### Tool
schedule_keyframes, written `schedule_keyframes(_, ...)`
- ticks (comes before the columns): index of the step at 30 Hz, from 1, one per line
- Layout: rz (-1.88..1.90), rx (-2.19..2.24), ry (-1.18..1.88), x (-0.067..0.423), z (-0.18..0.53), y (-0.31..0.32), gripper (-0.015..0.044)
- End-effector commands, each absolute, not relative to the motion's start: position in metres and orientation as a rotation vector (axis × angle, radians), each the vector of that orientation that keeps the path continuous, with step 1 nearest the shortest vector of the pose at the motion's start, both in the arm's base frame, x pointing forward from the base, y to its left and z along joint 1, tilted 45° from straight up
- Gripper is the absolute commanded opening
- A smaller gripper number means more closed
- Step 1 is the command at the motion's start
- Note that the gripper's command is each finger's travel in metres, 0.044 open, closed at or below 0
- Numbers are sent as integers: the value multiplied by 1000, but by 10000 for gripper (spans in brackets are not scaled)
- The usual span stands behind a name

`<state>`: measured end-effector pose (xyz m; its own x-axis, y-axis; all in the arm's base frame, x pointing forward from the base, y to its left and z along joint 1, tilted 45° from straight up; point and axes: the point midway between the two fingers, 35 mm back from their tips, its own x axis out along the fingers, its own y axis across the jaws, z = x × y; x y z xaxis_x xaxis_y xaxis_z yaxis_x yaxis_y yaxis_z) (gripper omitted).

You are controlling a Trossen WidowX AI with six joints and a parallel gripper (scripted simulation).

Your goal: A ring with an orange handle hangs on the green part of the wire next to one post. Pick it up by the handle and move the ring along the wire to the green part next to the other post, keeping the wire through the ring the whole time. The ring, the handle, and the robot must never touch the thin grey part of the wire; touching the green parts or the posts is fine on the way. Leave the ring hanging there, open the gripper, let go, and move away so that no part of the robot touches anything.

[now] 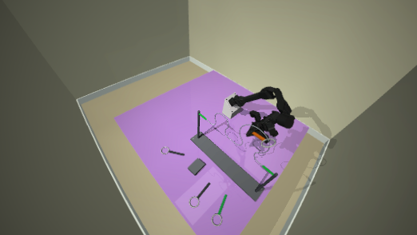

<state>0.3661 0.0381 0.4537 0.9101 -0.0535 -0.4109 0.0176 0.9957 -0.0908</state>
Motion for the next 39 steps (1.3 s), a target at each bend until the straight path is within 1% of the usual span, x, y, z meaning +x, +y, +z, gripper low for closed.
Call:
schedule_keyframes(1,-25,-36,413,365,456,39,-150)
schedule_keyframes(39,105,430,354,367,458,58,-150)
